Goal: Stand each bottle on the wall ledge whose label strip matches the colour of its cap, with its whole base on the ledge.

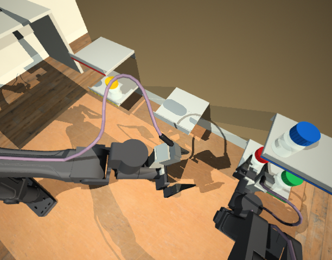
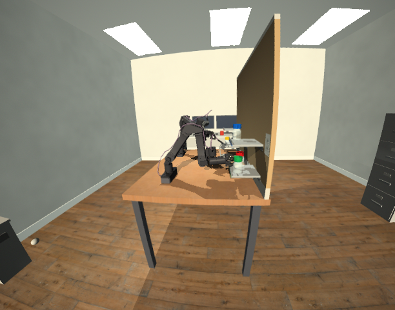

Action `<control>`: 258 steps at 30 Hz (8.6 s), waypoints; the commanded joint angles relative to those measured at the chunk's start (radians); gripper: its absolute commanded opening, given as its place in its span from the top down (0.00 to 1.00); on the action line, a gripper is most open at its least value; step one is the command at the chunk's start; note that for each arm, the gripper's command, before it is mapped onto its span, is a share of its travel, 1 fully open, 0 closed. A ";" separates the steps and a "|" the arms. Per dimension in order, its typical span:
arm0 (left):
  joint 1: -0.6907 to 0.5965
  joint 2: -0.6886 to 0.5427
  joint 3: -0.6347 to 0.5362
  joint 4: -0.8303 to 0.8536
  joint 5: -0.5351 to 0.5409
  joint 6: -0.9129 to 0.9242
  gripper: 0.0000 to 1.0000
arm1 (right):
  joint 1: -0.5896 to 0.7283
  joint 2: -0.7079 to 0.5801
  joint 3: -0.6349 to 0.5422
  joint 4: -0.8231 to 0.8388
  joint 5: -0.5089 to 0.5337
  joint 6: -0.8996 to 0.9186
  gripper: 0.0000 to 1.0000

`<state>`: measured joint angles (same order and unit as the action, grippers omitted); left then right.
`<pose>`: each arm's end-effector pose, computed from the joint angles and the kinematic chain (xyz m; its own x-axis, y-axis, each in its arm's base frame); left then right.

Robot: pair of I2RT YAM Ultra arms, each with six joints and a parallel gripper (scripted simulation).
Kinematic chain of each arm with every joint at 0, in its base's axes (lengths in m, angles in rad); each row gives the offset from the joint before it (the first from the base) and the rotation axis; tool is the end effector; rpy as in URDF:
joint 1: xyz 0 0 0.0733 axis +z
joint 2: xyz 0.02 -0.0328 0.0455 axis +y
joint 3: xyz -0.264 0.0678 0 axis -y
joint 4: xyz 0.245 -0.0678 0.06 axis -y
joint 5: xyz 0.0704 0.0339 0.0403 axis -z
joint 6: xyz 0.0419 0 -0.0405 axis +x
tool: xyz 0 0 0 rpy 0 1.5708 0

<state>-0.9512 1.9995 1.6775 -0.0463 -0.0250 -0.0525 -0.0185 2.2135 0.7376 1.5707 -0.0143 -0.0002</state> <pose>0.2839 -0.3943 0.2977 -0.2508 0.2612 -0.9321 0.7882 0.6141 -0.0400 0.3730 -0.0052 0.1023 0.0946 -0.0020 -0.9955 0.0043 1.0000 -0.0016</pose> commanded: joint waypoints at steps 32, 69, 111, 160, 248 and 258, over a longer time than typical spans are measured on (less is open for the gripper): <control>0.010 -0.026 0.031 0.008 -0.003 -0.003 0.00 | 0.008 -0.141 -0.180 -0.025 0.033 0.001 0.51; 0.010 -0.026 0.031 0.008 -0.003 -0.003 0.00 | 0.004 -0.436 -0.215 -0.267 0.041 0.005 0.51; 0.010 -0.026 0.031 0.008 -0.003 -0.003 0.00 | -0.002 -0.689 -0.528 -0.233 0.018 0.004 0.51; 0.064 -0.230 -0.019 -0.269 -0.025 -0.014 0.00 | 0.000 -0.769 -0.562 -0.260 0.021 0.001 0.51; 0.228 -0.893 -0.151 -0.692 -0.022 -0.012 0.00 | 0.861 -0.610 0.390 -1.327 0.536 0.110 0.51; 0.228 -0.893 -0.151 -0.692 -0.022 -0.012 0.00 | 0.839 -0.610 0.387 -1.328 0.518 0.123 0.51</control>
<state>-0.7349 1.1316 1.5257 -0.7231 -0.0448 -0.0574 0.8265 1.6291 1.0931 0.2157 0.5144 0.1108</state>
